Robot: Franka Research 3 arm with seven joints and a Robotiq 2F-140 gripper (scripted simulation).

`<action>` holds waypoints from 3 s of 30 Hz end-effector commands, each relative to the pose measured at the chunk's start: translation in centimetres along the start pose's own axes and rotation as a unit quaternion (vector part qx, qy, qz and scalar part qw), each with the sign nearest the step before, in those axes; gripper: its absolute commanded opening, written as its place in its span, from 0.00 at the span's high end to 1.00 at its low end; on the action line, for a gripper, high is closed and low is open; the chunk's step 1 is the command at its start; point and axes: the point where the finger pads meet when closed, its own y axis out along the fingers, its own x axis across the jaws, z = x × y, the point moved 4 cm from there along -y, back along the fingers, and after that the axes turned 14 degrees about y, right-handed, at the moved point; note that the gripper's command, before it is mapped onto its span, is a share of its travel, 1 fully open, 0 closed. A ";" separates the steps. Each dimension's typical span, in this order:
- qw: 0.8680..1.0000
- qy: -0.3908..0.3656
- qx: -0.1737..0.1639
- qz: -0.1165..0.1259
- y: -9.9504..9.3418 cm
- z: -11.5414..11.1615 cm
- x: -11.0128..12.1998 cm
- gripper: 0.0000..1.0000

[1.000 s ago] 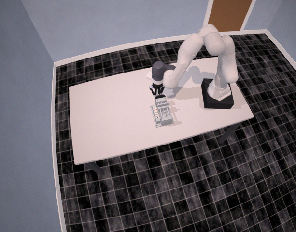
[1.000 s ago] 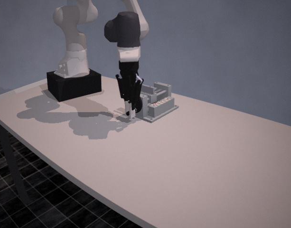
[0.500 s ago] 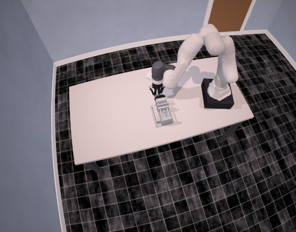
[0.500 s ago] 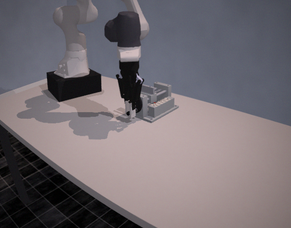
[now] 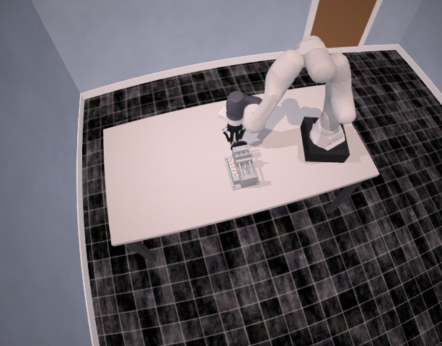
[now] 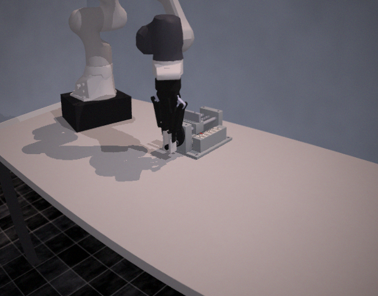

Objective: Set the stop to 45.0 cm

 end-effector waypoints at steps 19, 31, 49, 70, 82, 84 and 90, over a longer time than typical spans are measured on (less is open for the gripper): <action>1.000 0.000 0.000 0.005 -0.3 -0.2 -0.5 0.96; 1.000 0.000 0.000 0.005 -0.3 -0.2 -0.5 0.96; 1.000 0.000 0.000 0.005 -0.3 -0.2 -0.5 0.96; 1.000 0.000 0.000 0.005 -0.3 -0.2 -0.5 0.96; 1.000 0.000 0.000 0.005 -0.3 -0.2 -0.5 0.67; 1.000 0.000 0.000 0.005 -0.3 -0.2 -0.5 0.67; 1.000 0.000 0.000 0.005 -0.3 -0.2 -0.5 0.67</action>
